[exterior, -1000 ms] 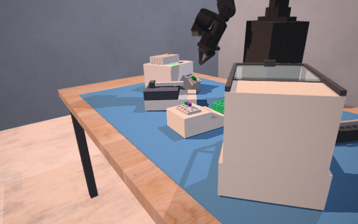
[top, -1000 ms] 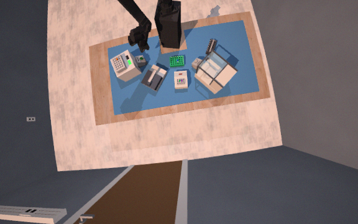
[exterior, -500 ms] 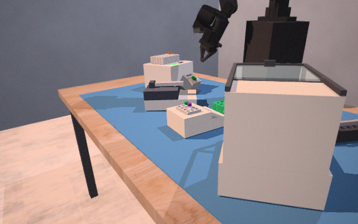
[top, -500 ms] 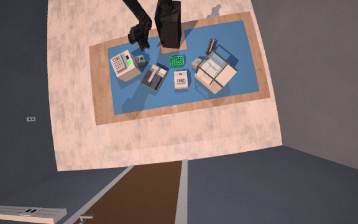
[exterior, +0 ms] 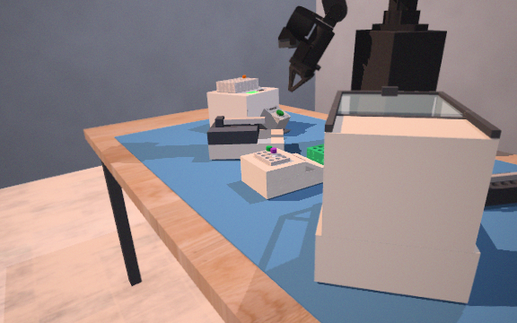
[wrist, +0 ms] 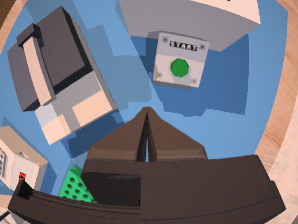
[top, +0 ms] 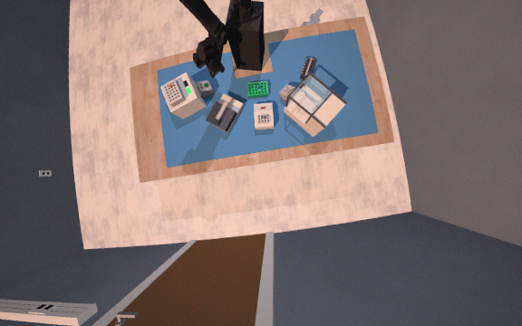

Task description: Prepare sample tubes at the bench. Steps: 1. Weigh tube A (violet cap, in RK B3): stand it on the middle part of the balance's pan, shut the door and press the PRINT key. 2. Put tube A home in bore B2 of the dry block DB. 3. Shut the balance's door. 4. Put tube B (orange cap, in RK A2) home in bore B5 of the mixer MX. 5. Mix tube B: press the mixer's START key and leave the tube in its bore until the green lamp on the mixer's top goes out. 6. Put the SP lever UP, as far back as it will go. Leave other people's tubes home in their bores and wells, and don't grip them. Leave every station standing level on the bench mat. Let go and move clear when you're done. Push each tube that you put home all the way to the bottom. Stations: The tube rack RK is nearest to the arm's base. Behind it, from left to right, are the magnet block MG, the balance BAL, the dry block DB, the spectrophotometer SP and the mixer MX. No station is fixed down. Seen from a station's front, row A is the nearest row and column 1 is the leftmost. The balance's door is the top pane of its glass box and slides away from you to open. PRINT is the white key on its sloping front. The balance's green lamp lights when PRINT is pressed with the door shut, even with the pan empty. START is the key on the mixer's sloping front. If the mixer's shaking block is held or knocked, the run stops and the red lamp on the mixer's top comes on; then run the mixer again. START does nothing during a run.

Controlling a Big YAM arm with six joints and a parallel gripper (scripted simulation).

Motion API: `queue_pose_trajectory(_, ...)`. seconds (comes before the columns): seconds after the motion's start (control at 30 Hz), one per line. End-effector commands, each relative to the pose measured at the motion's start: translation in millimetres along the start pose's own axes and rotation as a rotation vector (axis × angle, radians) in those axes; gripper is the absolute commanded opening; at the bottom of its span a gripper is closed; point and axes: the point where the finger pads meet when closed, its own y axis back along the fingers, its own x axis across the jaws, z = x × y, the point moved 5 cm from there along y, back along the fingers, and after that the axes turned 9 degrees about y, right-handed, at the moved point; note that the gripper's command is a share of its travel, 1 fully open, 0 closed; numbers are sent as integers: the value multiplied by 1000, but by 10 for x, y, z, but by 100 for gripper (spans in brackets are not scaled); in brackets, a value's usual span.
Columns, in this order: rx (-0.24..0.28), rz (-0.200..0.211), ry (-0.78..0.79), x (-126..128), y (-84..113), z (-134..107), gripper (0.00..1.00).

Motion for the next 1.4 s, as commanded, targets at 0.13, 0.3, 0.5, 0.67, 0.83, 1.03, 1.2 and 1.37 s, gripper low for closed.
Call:
queue_pose_trajectory(0.13,-53,85,155,383,102,-153,0)
queue_pose_trajectory(0.3,-106,157,270,698,138,-186,0)
queue_pose_trajectory(0.5,-185,254,409,1147,152,-191,0)
queue_pose_trajectory(0.67,-201,247,386,1118,156,-100,0)
queue_pose_trajectory(0.83,-193,249,388,1080,171,-122,0)
queue_pose_trajectory(1.03,-171,248,391,1071,181,-180,0)
queue_pose_trajectory(1.2,-171,248,391,1071,181,-180,0)
queue_pose_trajectory(1.37,-171,248,391,1071,181,-180,0)
